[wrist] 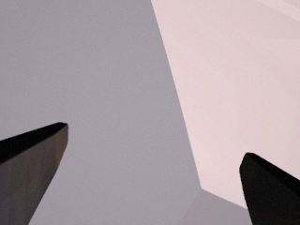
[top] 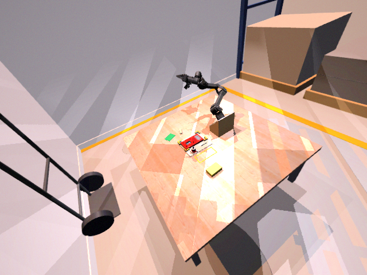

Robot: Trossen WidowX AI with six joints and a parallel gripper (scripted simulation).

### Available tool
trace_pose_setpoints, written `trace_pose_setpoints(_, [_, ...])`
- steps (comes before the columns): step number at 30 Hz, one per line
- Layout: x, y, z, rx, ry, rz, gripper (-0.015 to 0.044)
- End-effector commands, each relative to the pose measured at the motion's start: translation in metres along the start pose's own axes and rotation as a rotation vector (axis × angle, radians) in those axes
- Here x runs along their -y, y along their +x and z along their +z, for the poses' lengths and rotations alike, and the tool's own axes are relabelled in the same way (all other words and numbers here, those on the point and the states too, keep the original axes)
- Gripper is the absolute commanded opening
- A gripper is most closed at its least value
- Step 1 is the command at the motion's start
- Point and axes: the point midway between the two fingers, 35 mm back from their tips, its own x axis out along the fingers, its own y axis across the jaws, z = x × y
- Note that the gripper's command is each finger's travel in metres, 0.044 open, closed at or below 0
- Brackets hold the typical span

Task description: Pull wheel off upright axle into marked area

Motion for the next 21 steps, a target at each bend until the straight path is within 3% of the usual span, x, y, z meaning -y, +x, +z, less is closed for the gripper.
trace_pose_setpoints(1, [0.002,0.001,0.001,0.006,-0.005,-0.005,0.0374])
trace_pose_setpoints(4, [0.028,0.014,0.022,0.093,-0.073,-0.072,0.0300])
trace_pose_setpoints(13, [0.124,0.040,0.112,0.372,-0.304,-0.337,0.0300])
trace_pose_setpoints(21, [0.186,0.030,0.192,0.596,-0.516,-0.555,0.0300])
